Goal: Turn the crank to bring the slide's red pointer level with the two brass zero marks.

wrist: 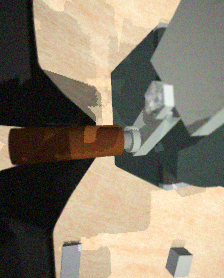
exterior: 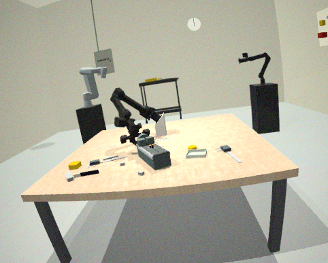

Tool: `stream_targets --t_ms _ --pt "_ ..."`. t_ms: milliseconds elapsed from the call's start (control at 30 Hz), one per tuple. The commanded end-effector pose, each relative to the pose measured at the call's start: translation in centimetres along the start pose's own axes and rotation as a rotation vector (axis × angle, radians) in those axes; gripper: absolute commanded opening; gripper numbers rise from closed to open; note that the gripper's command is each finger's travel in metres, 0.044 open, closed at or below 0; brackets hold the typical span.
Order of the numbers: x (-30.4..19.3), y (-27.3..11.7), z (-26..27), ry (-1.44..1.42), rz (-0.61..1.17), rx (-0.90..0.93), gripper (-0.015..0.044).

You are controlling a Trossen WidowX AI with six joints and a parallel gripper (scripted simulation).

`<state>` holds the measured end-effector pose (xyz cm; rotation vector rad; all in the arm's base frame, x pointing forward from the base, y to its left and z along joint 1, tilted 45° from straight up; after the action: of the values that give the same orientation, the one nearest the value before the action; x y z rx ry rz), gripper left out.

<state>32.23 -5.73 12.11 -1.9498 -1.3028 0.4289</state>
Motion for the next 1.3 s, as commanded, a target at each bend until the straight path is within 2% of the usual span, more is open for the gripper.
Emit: stream_targets --t_ms 0,1267 --pt "0.13 -0.4 -0.57 -0.002 -0.004 -0.024 0.0" --pt "0.27 -0.63 -0.82 -0.002 -0.004 -0.024 0.0"
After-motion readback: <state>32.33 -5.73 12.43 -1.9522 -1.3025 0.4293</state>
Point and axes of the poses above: the point midway between the two fingers, 35 mm back from their tips, its own y axis out along the fingers, its own z axis across the jaws, x = y × z, the point moved 10 cm from there along -y, back along the fingers, and after that the axes turned 13 degrees about -y, right-handed, at the moved point
